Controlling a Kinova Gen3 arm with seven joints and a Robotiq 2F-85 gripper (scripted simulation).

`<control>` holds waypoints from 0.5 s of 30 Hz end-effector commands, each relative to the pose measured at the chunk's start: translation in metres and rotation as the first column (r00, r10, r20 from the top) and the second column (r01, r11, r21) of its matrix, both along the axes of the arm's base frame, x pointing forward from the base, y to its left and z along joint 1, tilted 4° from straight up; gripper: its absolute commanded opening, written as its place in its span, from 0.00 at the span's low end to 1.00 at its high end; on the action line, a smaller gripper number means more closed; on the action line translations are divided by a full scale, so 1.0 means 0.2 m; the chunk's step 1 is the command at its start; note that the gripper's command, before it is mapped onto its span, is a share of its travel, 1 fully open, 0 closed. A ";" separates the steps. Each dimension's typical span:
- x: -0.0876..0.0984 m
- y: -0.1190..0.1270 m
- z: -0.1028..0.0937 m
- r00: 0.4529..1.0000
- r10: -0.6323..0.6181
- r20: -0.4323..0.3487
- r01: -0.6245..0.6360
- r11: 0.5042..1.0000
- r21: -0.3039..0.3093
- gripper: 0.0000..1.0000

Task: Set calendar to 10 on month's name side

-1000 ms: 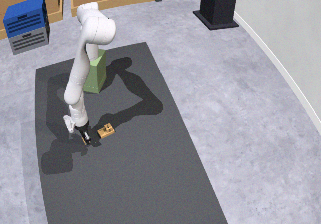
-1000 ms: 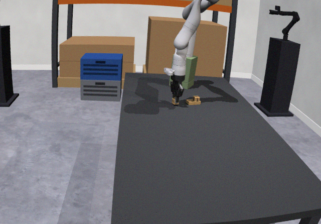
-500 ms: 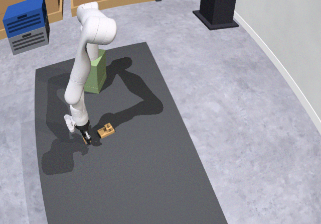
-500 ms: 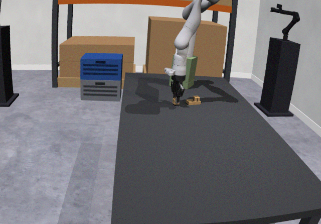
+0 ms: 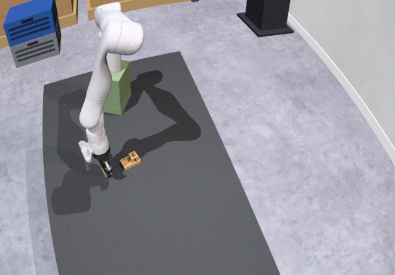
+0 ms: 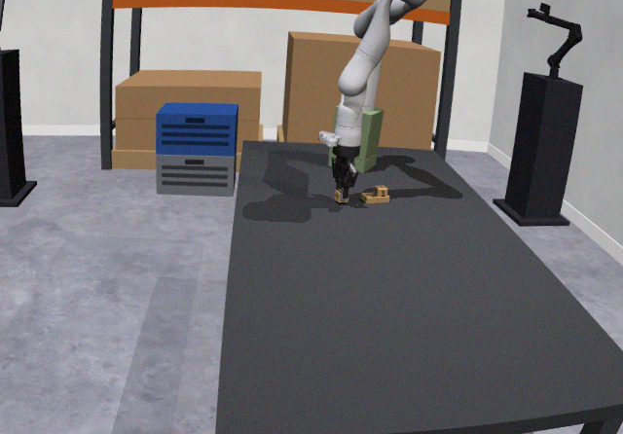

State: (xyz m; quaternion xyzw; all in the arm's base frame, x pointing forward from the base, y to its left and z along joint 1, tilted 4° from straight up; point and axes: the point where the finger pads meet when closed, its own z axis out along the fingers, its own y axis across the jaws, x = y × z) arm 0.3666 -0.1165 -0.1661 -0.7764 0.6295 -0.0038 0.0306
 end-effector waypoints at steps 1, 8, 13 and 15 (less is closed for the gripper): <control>0.00 0.02 0.00 1.000 0.001 0.002 -0.001 1.000 0.005 0.26; 0.00 0.02 0.00 1.000 0.001 0.002 -0.001 1.000 0.005 0.26; 0.00 0.02 0.00 1.000 0.001 0.002 -0.001 1.000 0.005 0.26; 0.00 0.02 0.00 1.000 0.001 0.002 -0.001 1.000 0.005 0.26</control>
